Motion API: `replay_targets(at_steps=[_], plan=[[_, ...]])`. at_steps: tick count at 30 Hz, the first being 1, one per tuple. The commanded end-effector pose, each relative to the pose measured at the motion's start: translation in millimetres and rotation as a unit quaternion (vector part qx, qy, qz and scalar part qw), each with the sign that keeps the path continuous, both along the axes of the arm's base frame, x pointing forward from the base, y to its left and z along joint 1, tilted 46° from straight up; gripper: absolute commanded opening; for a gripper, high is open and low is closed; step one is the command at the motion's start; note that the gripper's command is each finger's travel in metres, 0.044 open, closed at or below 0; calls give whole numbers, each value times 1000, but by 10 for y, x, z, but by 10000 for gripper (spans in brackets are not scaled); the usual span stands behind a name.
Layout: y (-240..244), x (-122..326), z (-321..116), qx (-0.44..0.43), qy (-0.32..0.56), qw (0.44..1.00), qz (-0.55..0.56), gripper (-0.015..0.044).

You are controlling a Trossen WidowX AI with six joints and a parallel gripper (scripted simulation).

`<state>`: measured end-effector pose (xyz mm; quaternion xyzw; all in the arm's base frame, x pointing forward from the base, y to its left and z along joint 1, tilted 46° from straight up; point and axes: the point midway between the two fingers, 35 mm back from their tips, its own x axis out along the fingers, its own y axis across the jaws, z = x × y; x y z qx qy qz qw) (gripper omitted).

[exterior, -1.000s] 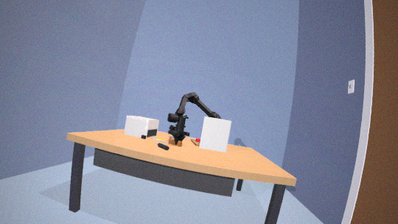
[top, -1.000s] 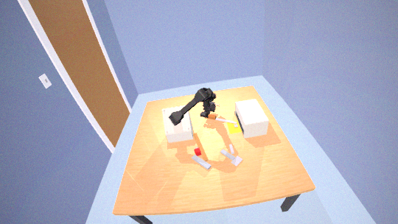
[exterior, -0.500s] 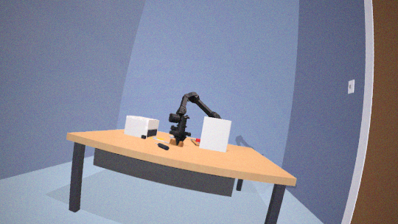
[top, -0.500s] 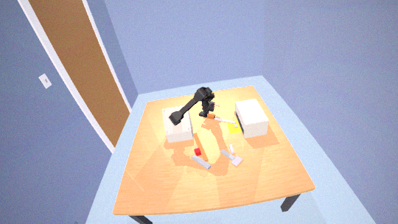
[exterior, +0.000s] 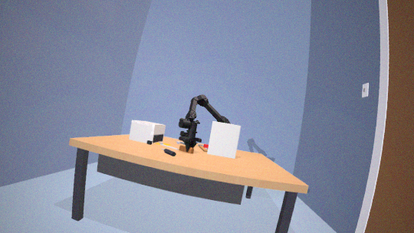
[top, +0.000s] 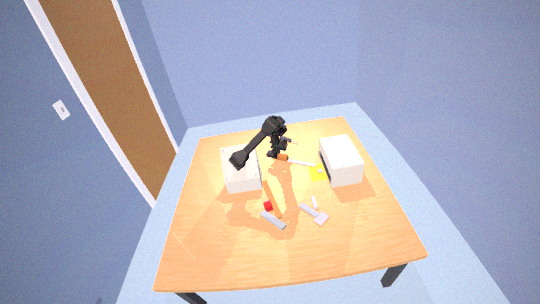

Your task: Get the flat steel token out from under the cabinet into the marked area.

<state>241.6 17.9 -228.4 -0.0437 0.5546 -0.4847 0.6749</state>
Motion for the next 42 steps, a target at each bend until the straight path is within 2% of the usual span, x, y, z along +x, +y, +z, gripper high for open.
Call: replay_targets(at_steps=[1, 9, 21, 26, 32, 42], plan=[[49, -63, -19, -2, -1, 1000, 3, 0], [103, -165, -70, -2, -1, 1000, 3, 0], [74, -128, -55, 0, 1, 1000, 0, 315], [315, -67, 153, 1, 0, 1000, 1, 440], [786, -50, 630, 0, -1, 1000, 2, 440], [705, -31, 531, 2, -3, 1000, 8, 440]])
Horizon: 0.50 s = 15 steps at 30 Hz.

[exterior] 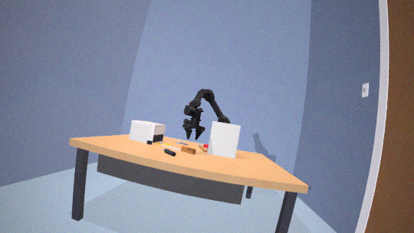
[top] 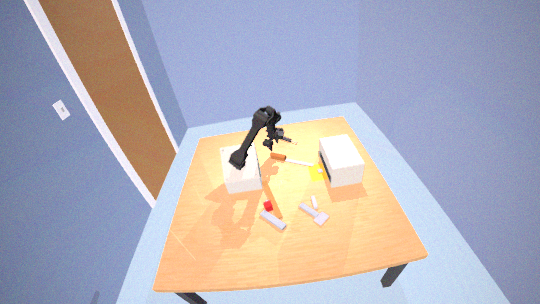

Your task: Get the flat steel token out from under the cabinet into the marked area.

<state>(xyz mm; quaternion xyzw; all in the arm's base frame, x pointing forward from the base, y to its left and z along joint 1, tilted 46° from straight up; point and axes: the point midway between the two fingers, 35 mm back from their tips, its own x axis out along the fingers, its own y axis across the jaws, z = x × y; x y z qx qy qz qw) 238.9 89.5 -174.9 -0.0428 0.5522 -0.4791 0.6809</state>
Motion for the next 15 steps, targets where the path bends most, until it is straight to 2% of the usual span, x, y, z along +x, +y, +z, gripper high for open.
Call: replay_targets(at_steps=[1, 15], plan=[[-11, -3, -3, -1, 2, 1000, 2, 440], [-11, -3, -3, -1, 2, 1000, 2, 440]])
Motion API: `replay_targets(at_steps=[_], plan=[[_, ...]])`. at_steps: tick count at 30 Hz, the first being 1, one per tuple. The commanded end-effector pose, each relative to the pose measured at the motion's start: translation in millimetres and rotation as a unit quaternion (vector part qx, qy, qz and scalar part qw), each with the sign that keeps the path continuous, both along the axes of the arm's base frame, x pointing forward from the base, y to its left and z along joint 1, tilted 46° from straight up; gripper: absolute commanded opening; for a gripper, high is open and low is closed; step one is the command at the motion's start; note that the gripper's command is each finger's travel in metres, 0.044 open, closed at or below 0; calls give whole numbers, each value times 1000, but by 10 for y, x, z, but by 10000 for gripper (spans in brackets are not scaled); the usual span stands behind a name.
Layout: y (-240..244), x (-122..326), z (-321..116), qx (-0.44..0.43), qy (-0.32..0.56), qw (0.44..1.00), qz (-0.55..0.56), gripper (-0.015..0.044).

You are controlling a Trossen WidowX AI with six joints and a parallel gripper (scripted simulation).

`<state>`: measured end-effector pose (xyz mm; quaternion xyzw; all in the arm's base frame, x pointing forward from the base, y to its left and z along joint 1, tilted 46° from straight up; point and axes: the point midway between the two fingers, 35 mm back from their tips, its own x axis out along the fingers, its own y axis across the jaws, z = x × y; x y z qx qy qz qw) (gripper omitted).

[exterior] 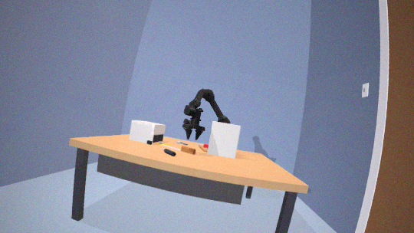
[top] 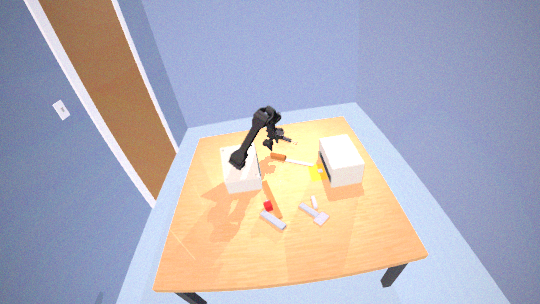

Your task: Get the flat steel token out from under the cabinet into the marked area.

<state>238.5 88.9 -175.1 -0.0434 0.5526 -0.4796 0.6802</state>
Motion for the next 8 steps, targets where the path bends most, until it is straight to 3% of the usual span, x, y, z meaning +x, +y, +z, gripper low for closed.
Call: replay_targets(at_steps=[1, 8], plan=[[-5, 1, -1, 0, 1, 1000, 2, 440], [-5, 1, -1, 0, 1, 1000, 2, 440]])
